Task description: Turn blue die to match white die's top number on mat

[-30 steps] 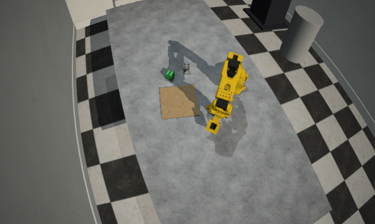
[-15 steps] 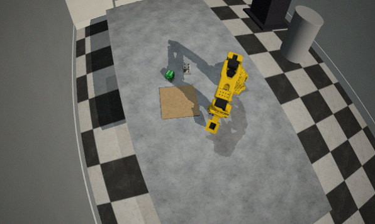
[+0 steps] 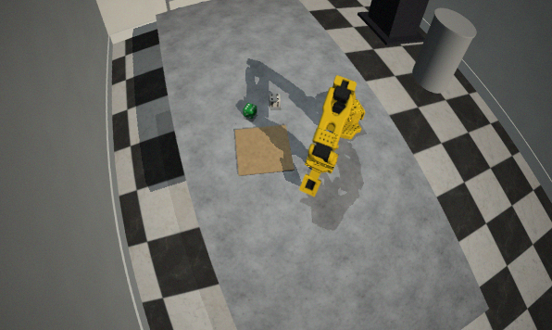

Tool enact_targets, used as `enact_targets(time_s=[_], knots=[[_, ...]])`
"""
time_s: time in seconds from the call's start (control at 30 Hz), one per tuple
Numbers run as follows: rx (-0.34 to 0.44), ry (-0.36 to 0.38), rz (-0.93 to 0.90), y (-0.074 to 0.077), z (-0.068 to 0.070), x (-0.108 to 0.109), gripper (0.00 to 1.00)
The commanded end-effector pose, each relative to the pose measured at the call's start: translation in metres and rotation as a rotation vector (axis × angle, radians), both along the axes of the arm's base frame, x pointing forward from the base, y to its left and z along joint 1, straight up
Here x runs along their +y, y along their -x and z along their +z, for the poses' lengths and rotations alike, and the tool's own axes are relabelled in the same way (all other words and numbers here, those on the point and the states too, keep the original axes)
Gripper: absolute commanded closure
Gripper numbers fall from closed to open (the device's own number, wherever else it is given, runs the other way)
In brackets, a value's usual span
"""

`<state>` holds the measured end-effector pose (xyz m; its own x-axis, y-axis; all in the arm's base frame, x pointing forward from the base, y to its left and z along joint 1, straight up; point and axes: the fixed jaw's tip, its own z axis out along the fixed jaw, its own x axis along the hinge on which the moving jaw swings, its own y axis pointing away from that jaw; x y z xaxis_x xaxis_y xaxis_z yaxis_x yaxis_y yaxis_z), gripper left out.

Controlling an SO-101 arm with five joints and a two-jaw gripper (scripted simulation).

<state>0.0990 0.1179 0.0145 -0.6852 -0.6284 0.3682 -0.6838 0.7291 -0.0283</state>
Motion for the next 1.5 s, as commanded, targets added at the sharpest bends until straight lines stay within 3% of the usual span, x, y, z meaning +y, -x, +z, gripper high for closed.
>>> enact_targets(time_s=[0.0, 0.43, 0.77, 1.03, 1.47], knots=[[-0.049, -0.06, 0.0, -0.008, 0.009, 0.006, 0.83], [-0.048, -0.06, -0.001, -0.009, 0.009, 0.005, 0.84], [-0.048, -0.06, -0.001, -0.009, 0.009, 0.005, 0.99], [-0.05, -0.063, -0.001, -0.009, 0.01, 0.005, 1.0], [-0.181, -0.197, -0.002, -0.009, 0.038, 0.007, 1.0]])
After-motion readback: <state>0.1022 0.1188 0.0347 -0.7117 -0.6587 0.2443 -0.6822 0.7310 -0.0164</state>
